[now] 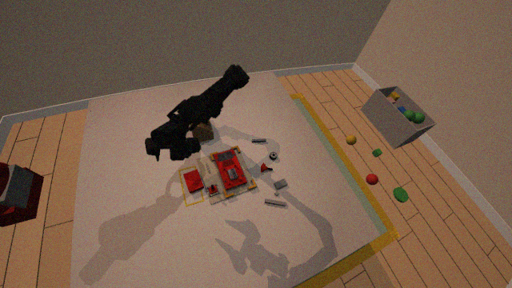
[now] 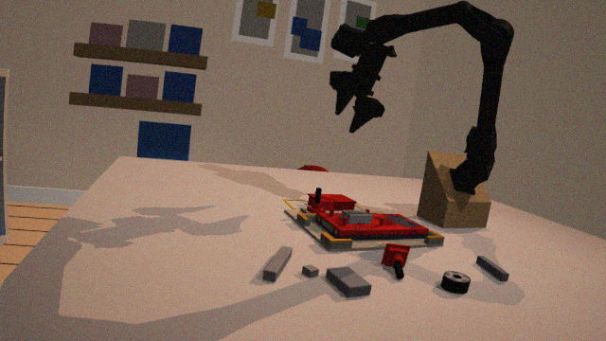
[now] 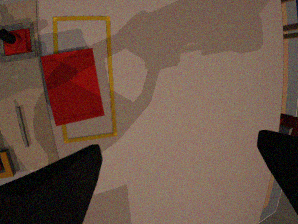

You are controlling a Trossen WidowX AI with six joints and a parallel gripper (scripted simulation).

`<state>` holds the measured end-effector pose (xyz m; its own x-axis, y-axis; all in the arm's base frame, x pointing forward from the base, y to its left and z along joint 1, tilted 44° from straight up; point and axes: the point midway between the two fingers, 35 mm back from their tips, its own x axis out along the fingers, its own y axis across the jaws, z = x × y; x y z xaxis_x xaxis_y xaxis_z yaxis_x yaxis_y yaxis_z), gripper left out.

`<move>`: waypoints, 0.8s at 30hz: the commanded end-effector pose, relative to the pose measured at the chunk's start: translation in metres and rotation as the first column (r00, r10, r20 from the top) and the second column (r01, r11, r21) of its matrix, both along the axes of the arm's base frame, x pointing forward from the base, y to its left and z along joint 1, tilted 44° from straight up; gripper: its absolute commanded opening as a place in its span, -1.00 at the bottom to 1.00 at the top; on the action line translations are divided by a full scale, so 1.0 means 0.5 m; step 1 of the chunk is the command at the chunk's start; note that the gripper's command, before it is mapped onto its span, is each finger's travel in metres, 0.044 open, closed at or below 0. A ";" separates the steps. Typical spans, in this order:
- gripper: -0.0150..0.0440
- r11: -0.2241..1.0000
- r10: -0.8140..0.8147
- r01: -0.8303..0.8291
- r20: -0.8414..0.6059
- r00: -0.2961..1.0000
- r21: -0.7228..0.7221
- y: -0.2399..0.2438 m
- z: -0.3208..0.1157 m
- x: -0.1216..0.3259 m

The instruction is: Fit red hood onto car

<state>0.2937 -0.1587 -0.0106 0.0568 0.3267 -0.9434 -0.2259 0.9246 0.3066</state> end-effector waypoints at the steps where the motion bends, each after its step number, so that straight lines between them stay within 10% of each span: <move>1: 1.00 0.972 0.071 -0.058 -0.049 0.996 0.229 0.126 -0.069 0.034; 24: 1.00 0.913 0.122 -0.071 -0.102 0.987 0.401 0.245 -0.121 0.025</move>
